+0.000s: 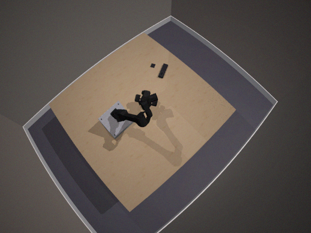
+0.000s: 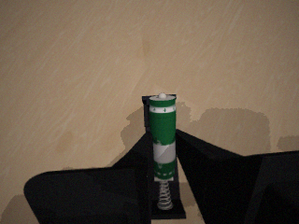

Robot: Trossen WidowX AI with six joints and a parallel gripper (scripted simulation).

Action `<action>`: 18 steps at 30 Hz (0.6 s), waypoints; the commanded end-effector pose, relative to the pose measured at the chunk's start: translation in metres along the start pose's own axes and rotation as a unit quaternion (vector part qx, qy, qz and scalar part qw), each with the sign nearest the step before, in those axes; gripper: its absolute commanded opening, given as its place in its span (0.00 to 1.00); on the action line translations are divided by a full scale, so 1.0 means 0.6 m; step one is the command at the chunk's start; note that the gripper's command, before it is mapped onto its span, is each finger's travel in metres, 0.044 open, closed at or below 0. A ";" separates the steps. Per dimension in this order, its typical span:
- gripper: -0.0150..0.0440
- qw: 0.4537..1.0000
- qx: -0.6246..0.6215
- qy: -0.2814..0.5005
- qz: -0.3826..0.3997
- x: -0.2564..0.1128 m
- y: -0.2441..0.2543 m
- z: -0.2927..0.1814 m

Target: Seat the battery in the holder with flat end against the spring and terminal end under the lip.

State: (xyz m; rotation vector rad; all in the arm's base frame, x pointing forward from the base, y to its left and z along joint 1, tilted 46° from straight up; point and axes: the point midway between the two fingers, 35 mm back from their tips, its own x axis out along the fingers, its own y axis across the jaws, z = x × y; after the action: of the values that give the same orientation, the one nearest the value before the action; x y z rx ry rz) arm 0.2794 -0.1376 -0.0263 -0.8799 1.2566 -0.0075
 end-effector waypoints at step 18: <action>0.35 1.000 -0.006 -0.012 0.002 -0.009 0.003 -0.027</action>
State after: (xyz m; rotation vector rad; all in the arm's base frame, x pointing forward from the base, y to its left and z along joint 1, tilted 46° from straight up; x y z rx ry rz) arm 0.2693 -0.1424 -0.0227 -0.8826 1.2315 0.0093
